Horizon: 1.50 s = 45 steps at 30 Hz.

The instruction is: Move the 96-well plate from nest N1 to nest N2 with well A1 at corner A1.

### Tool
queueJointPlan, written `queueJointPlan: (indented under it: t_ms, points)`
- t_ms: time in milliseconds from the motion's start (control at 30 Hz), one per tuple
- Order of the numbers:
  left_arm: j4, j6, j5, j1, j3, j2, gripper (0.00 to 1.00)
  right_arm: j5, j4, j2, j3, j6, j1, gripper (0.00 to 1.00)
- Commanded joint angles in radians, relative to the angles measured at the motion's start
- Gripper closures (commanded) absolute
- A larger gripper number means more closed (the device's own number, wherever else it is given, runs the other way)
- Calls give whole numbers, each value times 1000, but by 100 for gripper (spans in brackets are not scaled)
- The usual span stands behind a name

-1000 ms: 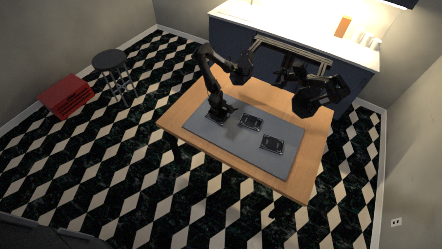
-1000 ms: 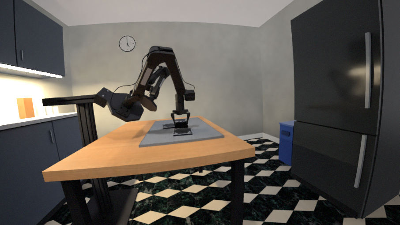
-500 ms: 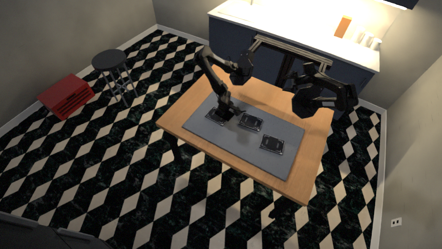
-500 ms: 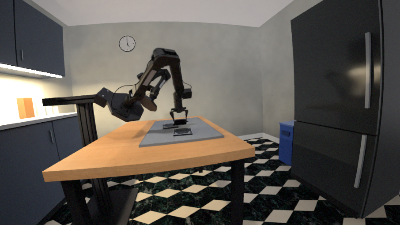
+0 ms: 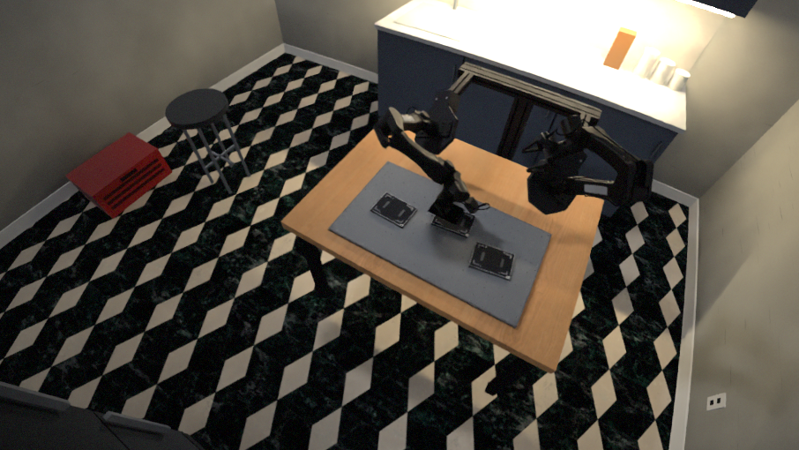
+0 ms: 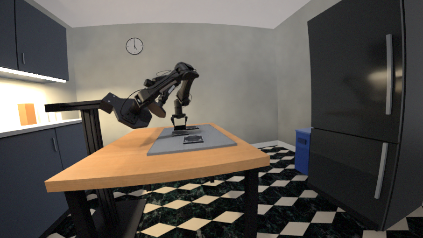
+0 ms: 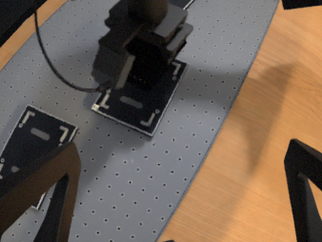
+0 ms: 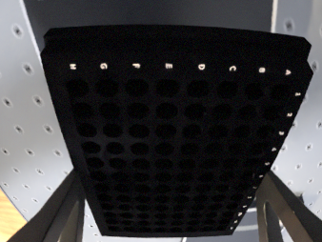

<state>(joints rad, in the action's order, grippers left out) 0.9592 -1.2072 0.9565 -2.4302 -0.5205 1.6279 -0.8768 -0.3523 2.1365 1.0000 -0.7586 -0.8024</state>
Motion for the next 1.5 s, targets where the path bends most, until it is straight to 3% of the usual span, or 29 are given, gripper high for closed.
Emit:
queueJointPlan:
  t_ms: [0,300,500,633,1467]
  points:
    - [149,-114,0,-33,-65,-5,0,-15,-72,70,84,108,-43,22]
    - [194,-164,-3,-49,-84,16,0,-22,-82,149,147,128,-78,22]
    - [197,-168,-4,-51,-85,17,0,-6,-123,154,163,-15,-71,22]
    - [197,-169,-5,-51,-85,17,0,-6,-118,160,176,-11,-70,22]
    - [198,-169,-5,-51,-85,17,0,-5,-59,195,166,-38,-50,22]
